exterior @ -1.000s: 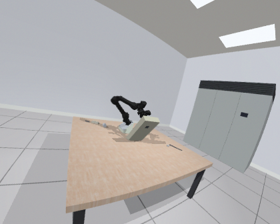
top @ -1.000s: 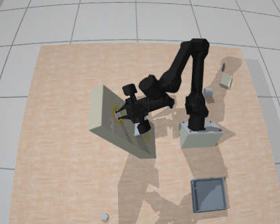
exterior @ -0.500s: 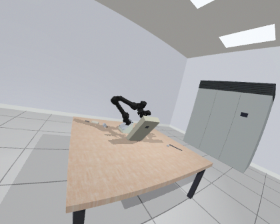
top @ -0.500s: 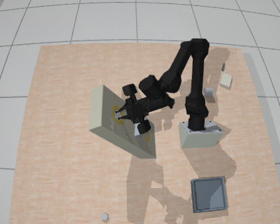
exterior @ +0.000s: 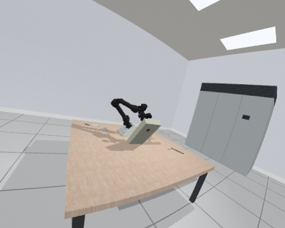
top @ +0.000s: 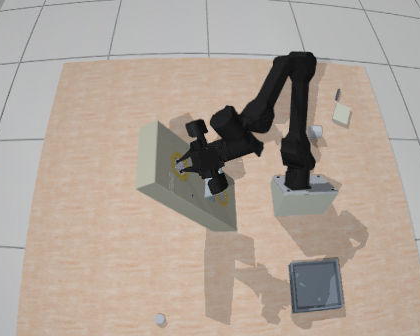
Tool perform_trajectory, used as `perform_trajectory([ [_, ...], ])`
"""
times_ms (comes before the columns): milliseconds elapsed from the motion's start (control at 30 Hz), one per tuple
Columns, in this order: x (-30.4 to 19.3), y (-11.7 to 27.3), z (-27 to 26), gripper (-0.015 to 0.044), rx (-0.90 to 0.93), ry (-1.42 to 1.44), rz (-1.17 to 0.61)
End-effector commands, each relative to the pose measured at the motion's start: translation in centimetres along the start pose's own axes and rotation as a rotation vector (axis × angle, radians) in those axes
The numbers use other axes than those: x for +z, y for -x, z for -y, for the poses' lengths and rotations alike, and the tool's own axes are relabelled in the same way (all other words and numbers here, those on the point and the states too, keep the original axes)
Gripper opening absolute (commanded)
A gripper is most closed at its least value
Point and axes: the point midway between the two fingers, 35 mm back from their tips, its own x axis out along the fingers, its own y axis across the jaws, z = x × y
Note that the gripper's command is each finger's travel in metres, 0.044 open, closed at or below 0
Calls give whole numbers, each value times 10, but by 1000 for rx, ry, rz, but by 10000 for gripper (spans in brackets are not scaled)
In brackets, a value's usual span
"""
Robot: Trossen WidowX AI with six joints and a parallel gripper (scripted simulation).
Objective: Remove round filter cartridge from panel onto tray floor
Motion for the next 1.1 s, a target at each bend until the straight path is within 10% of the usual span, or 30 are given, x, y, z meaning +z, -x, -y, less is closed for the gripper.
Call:
perform_trajectory([
  [0, 1, -1, 0, 105, 3, 6, 4],
  [1067, 1, -14, 0, 105, 2, 6, 4],
])
